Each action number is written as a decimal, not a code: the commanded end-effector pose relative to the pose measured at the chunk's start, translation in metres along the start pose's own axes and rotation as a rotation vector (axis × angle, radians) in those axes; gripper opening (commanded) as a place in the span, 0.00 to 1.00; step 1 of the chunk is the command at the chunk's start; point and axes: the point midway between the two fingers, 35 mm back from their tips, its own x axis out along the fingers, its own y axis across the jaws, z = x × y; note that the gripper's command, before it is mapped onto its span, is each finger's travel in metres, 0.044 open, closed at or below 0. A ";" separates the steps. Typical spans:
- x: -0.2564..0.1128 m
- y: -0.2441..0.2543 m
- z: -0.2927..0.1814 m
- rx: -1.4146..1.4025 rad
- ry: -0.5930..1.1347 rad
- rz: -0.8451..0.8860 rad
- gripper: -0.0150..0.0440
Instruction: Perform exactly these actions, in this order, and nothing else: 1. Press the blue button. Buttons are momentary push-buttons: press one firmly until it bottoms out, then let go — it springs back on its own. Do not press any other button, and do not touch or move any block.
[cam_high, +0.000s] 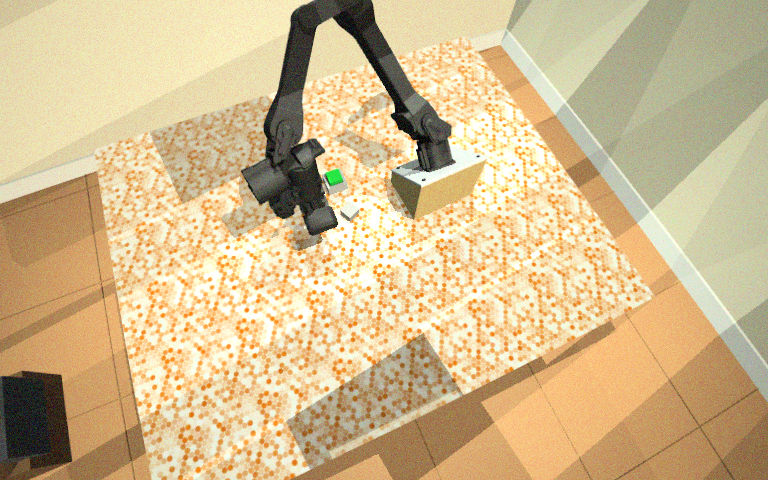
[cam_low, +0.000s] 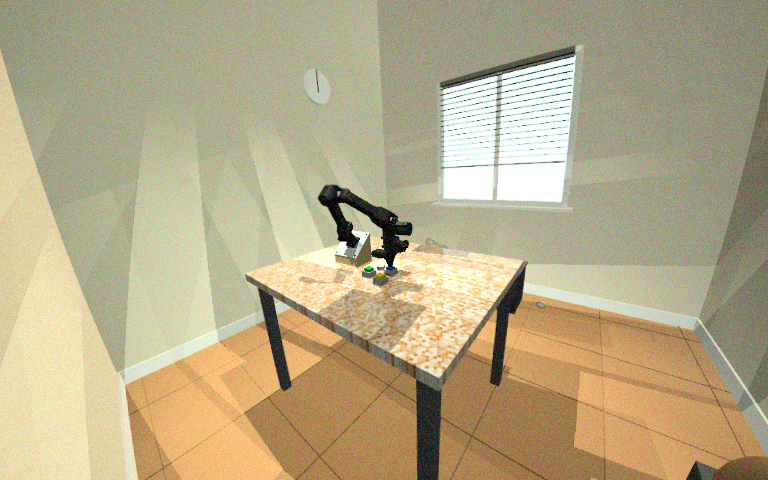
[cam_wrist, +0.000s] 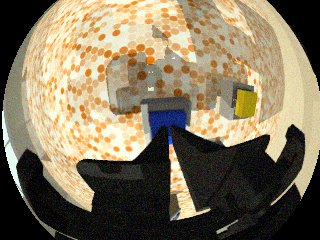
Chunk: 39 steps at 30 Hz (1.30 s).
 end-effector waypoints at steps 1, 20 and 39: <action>0.003 -0.001 -0.001 -0.006 0.002 -0.005 0.29; -0.008 0.000 0.000 -0.003 0.001 -0.001 0.29; -0.088 0.202 -0.023 -0.012 0.003 0.032 0.87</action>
